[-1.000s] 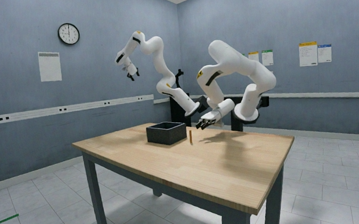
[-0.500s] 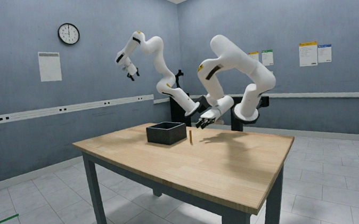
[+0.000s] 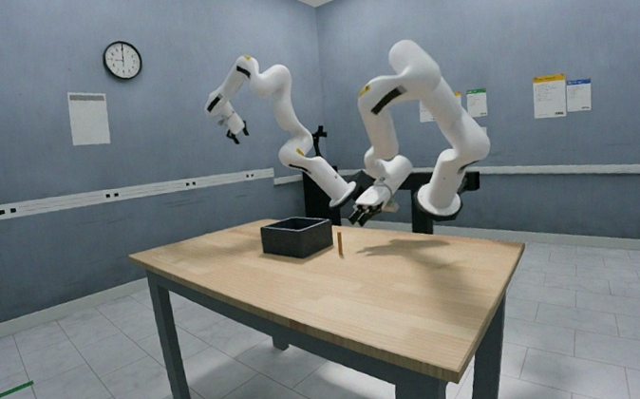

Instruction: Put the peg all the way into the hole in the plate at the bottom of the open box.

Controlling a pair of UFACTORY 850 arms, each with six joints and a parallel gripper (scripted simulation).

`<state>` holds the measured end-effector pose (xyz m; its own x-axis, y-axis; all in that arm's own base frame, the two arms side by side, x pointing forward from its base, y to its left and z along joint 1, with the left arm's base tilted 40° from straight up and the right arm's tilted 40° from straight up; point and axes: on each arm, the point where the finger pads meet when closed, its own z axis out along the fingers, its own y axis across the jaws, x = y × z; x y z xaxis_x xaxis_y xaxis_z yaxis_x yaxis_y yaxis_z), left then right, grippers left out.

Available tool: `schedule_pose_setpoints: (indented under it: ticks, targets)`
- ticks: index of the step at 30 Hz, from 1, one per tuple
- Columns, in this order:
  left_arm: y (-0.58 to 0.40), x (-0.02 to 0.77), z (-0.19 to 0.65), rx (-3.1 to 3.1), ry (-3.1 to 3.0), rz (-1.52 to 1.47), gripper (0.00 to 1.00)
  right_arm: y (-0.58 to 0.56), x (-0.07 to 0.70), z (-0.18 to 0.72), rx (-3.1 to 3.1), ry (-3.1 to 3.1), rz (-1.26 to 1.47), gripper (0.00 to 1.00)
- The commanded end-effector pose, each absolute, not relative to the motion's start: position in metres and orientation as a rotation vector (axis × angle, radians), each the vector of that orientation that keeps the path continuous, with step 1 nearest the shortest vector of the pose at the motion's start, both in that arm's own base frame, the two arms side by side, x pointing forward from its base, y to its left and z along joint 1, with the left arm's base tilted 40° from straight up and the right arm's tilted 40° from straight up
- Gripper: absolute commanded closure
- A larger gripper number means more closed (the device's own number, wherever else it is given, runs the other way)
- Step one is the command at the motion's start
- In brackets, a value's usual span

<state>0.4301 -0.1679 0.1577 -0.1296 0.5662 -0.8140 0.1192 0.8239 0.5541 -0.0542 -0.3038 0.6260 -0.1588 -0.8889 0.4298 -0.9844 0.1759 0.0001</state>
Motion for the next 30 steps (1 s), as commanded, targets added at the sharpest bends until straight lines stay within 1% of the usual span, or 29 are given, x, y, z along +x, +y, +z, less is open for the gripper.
schedule_pose_setpoints:
  ticks: [1, 30]
  targets:
    - [-0.171, 0.429, 0.163, 0.528, 1.769, 0.456, 0.56, -0.304, -0.054, 0.627, 1.779, -2.125, 0.404, 0.00]
    - [-0.192, 0.407, 0.199, 0.404, 2.376, 0.675, 0.56, -0.304, -0.054, 0.627, 1.779, -2.125, 0.404, 0.00]
